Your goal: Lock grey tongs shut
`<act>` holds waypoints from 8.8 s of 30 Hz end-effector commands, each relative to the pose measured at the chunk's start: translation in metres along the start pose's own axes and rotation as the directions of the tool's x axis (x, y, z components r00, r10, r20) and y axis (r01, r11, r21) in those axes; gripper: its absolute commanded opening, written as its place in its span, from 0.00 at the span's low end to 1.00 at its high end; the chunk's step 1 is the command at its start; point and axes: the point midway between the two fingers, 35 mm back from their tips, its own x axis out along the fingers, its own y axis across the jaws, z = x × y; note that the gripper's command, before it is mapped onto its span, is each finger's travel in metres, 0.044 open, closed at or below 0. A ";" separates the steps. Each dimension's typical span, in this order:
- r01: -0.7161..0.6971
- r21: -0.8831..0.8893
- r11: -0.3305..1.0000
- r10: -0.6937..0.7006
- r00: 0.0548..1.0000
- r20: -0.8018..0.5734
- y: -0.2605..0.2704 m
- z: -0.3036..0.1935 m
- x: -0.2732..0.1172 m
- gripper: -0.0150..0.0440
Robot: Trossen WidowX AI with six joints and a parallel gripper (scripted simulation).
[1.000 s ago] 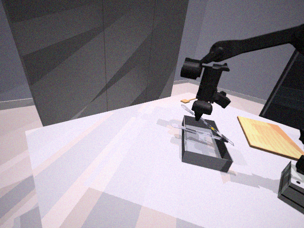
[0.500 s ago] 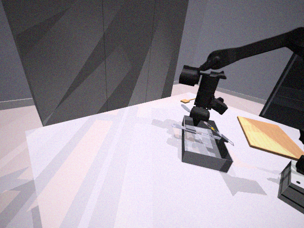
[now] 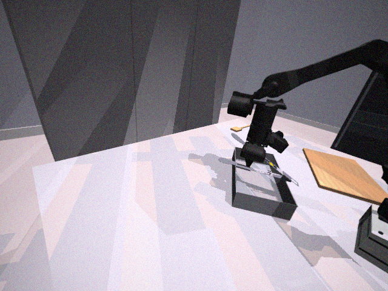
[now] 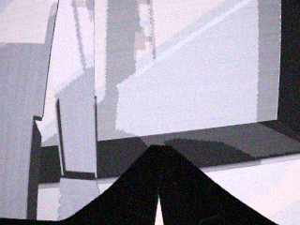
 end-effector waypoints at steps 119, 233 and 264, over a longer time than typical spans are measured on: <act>-0.009 -0.899 0.437 0.016 1.000 -0.003 0.086 0.010 -0.069 1.00; 0.013 -0.211 -0.977 0.012 1.000 0.008 0.086 0.036 0.060 1.00; 0.019 -0.217 -0.976 0.019 1.000 0.002 0.087 0.033 0.057 0.56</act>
